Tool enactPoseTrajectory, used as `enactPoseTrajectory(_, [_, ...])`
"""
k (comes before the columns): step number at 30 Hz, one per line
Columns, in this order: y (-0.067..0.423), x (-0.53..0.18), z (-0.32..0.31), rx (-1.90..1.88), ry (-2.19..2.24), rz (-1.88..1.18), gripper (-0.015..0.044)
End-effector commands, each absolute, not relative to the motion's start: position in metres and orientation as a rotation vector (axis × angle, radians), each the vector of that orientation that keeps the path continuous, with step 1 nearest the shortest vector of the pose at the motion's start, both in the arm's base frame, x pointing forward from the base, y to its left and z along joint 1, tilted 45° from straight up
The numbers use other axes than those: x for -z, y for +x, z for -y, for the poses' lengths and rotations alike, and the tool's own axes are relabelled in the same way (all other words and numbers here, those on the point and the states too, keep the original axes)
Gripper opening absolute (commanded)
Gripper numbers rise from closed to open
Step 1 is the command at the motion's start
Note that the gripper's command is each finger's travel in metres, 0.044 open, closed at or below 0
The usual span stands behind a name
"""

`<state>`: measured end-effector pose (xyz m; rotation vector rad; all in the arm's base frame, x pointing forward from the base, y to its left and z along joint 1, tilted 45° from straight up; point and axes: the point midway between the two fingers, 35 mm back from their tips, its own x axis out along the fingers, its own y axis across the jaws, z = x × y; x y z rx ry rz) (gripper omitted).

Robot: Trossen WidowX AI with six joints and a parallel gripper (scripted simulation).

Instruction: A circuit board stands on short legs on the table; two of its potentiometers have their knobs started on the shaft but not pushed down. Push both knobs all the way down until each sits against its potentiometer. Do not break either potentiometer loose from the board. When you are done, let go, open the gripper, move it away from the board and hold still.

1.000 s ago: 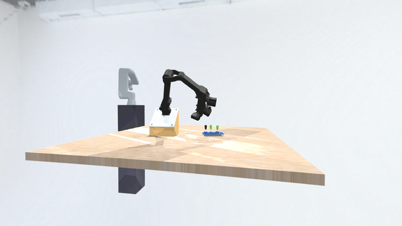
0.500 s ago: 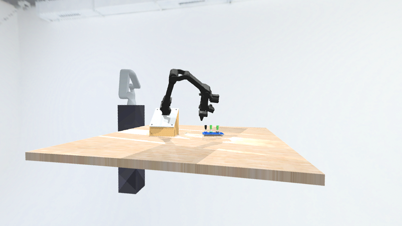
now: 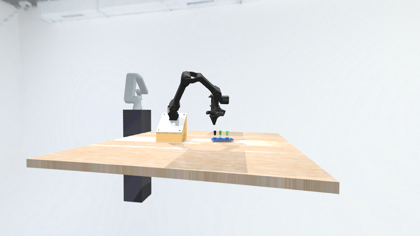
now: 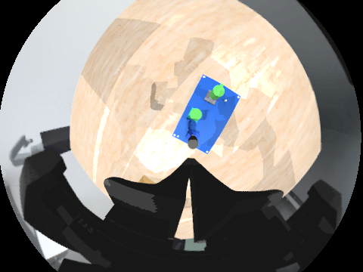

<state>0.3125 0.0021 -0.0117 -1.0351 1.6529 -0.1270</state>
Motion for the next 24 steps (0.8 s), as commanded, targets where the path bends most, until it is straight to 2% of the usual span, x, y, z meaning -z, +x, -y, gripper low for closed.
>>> enactPoseTrajectory(1, [0.318, 0.012, -0.005, 0.117, -1.11, -1.636, 0.0])
enactPoseTrajectory(24, [0.319, 0.032, 0.015, 0.117, -1.111, -1.636, 0.0])
